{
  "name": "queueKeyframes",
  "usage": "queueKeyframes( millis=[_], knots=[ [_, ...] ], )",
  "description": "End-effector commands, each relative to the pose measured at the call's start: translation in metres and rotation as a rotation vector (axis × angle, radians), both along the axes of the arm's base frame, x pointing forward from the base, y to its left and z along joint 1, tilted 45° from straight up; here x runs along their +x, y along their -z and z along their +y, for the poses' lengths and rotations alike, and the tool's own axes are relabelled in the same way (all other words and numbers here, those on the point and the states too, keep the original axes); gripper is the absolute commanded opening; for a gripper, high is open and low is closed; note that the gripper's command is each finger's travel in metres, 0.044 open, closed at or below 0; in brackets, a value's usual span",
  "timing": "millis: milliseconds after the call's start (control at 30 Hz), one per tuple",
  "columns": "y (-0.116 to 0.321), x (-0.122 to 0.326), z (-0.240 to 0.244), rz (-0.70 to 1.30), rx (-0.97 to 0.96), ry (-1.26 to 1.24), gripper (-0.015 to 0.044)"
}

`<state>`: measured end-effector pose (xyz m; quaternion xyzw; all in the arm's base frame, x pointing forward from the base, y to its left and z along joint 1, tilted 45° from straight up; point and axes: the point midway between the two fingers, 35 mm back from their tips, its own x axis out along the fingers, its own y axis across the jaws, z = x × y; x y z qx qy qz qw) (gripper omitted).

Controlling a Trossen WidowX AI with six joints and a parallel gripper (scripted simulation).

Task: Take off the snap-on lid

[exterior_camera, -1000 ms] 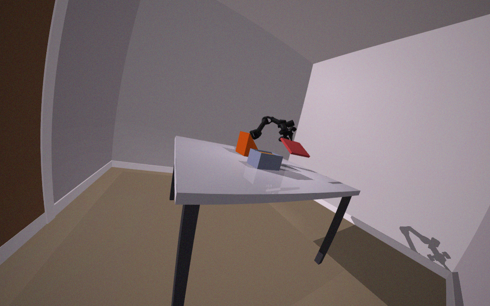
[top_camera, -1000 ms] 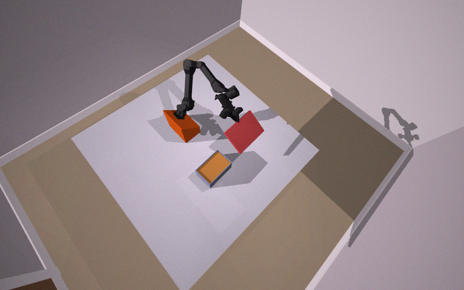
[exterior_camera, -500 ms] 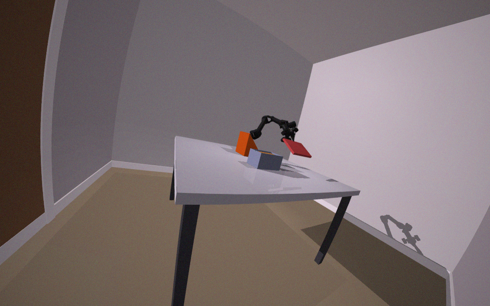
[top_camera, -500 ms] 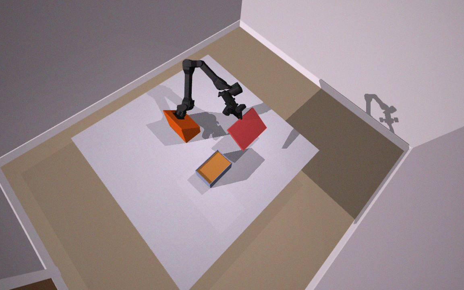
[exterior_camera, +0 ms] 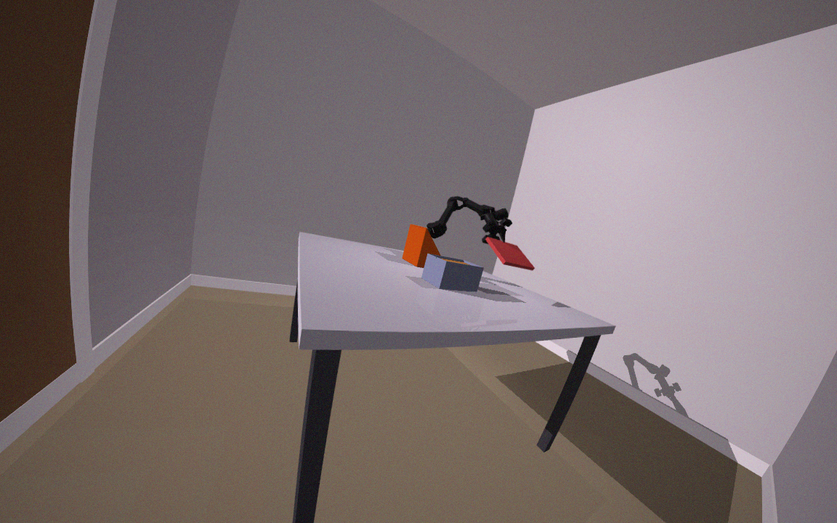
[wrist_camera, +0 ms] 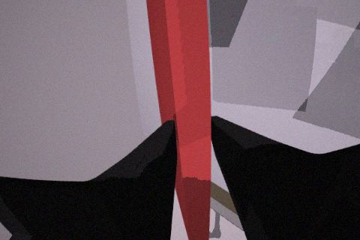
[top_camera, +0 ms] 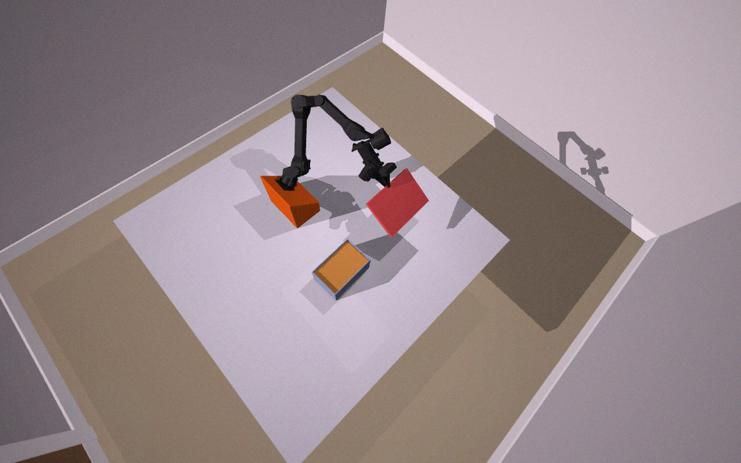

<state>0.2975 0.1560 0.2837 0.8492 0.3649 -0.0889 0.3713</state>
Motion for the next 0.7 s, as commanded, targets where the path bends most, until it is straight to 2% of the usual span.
queueKeyframes(
  millis=[0,667],
  knots=[
    [-0.002,0.001,0.000,-0.008,0.003,0.011,0.0000],
    [0.015,-0.001,0.013,-0.008,0.005,0.011,0.0000]
  ],
)
